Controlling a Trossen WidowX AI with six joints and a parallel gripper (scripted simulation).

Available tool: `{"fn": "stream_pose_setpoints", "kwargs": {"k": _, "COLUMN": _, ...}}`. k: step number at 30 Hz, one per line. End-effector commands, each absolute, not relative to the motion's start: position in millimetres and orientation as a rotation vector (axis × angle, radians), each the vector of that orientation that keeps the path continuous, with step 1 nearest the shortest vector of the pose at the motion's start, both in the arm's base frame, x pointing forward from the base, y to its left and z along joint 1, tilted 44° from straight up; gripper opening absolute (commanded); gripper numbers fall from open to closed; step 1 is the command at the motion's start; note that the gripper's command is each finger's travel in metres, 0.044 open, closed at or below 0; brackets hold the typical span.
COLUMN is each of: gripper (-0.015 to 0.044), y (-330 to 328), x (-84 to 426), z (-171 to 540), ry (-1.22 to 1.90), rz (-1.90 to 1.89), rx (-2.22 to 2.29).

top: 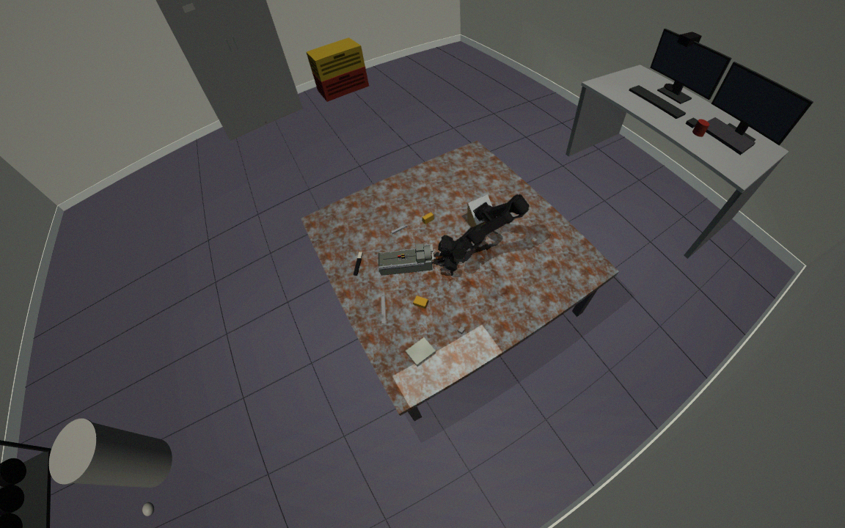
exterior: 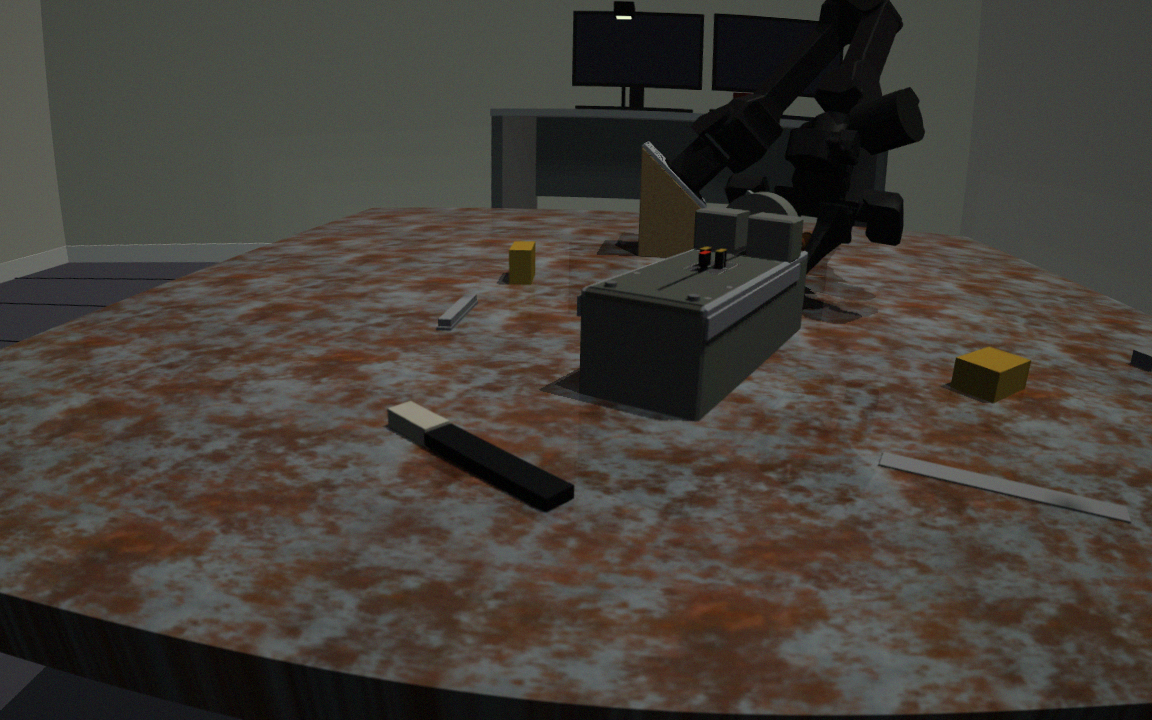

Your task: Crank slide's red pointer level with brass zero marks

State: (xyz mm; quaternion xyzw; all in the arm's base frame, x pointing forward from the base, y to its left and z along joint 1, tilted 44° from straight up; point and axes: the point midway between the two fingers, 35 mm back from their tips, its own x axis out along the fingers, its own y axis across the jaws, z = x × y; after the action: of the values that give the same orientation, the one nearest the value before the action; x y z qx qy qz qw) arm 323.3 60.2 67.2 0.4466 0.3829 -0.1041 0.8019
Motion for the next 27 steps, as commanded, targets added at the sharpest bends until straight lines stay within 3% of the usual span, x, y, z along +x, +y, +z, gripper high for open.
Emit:
{"fn": "stream_pose_setpoints", "kwargs": {"k": 1, "gripper": 0.0000, "y": 57, "x": 324, "z": 76, "ry": 0.804, "rz": -0.216, "rx": 0.957}}
{"fn": "stream_pose_setpoints", "kwargs": {"k": 27, "gripper": 0.0000, "y": 24, "x": 312, "z": 90, "ry": 0.804, "rz": -0.217, "rx": 0.955}}
